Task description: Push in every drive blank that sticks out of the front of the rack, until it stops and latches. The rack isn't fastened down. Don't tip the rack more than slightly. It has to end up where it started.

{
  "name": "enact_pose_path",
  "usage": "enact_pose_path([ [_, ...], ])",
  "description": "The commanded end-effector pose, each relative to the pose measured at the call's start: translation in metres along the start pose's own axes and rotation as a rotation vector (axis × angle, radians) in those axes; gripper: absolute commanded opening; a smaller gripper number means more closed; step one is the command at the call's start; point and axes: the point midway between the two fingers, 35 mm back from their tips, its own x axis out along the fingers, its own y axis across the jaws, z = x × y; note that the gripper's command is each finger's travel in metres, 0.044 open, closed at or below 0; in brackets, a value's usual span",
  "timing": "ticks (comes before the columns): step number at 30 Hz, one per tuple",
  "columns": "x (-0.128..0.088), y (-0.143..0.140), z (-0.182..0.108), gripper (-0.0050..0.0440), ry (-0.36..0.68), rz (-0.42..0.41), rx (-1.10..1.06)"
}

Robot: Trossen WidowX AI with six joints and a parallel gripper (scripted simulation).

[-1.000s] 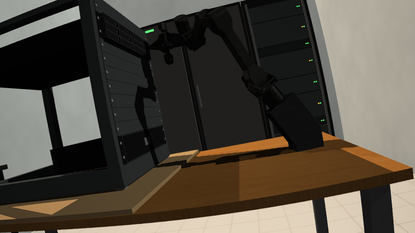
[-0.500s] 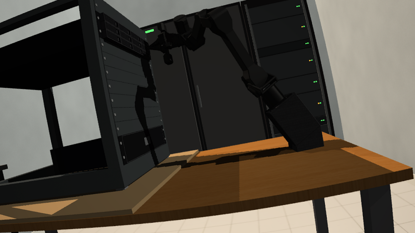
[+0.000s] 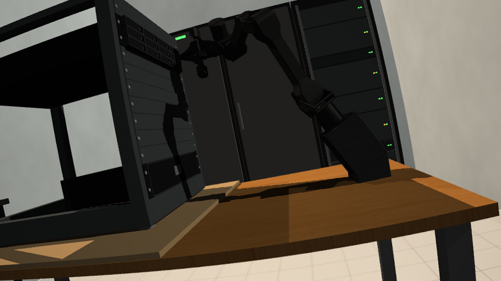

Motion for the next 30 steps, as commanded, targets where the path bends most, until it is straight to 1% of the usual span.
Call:
enact_pose_path([
  [1,0.0025,-0.0079,0.0044,-0.0050,-0.009,-0.011,-0.020],
  [30,0.0083,-0.0081,0.0045,-0.0050,-0.009,-0.011,-0.020],
])
